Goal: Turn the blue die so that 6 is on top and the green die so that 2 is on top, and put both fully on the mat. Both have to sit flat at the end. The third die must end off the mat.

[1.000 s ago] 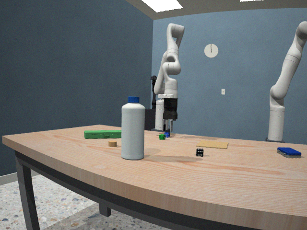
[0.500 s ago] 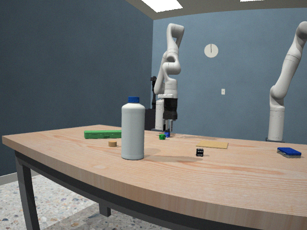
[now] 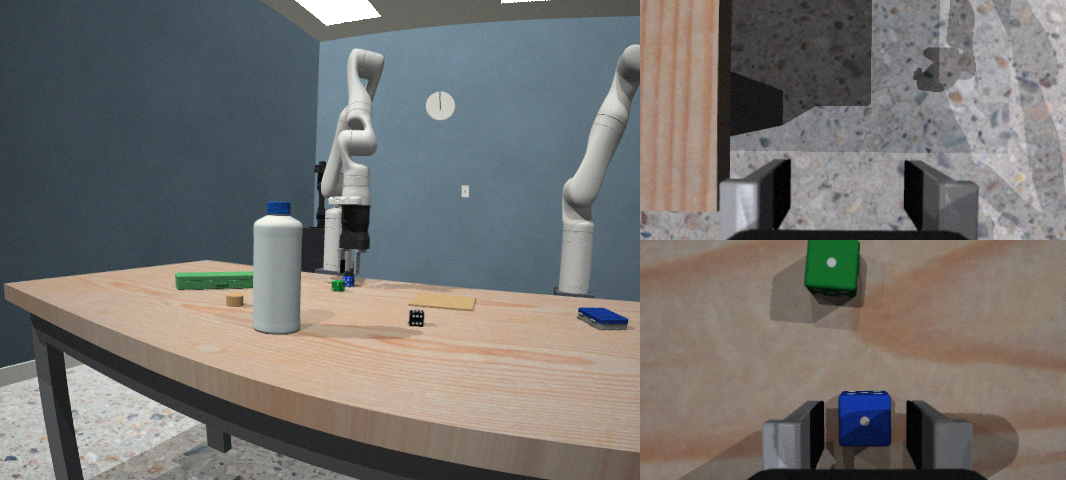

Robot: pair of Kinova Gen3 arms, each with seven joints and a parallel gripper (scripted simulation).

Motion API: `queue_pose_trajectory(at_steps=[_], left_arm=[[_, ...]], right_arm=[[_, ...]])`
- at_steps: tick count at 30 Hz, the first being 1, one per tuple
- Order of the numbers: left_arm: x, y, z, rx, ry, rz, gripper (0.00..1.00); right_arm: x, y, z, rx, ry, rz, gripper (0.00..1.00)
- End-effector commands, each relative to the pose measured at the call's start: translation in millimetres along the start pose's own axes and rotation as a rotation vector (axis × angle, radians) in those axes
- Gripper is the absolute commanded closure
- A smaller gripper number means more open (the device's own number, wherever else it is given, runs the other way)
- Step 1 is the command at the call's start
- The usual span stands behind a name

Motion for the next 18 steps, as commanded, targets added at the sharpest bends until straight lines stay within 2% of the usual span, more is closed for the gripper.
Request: queue_pose_trajectory(at_steps=[1,18], left_arm=[[-1.7,0.6,0.5,0.006,0.007,-0.002,0.0],[-1.7,0.6,0.5,0.006,0.007,-0.002,0.0]], right_arm=[[1.0,0.0,-0.8,0.002,0.0,0.003,0.21],[1.0,0.0,-5.5,0.002,0.0,0.003,0.21]])
Point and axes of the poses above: on each arm, the point where the finger pads meet when closed, its own z axis back along the fingers, its own x axis across the jaws, y = z × x, the point moved 9 cm from there along z, back along the fingers, and after that the axes turned 2 degrees about z, right-handed, at the moved point
